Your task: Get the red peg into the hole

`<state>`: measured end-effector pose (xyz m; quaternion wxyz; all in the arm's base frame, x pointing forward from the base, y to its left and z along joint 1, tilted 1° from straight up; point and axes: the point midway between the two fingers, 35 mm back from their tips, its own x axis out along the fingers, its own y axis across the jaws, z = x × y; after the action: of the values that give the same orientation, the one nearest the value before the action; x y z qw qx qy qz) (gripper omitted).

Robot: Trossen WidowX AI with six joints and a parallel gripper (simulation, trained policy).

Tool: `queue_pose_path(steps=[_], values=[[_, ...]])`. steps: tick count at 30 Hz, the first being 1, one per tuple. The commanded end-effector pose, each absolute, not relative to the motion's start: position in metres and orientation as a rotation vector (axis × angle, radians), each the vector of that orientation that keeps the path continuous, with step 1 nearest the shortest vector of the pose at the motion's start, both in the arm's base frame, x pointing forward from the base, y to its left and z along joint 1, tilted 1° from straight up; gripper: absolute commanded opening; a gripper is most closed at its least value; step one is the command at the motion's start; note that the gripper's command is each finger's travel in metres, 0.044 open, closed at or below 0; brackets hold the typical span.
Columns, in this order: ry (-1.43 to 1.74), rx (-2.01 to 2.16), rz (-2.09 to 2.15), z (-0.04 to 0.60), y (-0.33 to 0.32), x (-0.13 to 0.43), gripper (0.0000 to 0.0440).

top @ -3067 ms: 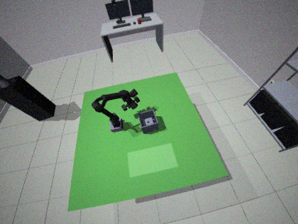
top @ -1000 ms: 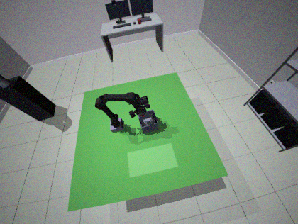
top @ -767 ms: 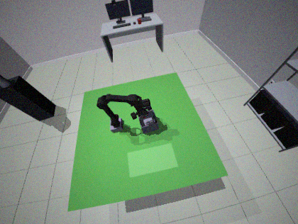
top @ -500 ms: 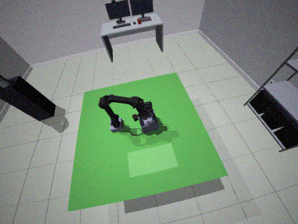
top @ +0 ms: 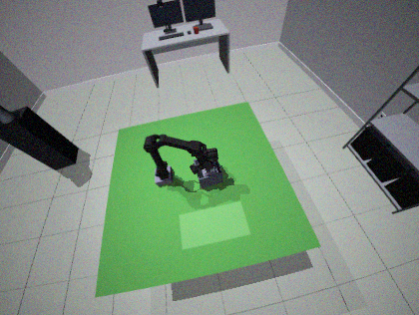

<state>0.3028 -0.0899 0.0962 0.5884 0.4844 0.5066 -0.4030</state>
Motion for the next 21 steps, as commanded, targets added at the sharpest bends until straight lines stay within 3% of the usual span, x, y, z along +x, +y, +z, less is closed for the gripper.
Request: queue_pose_path(steps=[1, 6, 9, 13, 21], values=[[1.211, 1.118, -0.927, 0.083, -0.089, 0.303, 0.0000], [1.225, 1.097, -0.921, 0.071, -0.090, 0.306, 0.0005], [1.239, 1.080, -0.925, 0.066, -0.091, 0.306, 0.0034], [1.251, 1.061, -0.924, 0.063, -0.093, 0.309, 0.0110], [1.273, 1.106, -0.899, 0.072, -0.096, 0.312, 0.0152]])
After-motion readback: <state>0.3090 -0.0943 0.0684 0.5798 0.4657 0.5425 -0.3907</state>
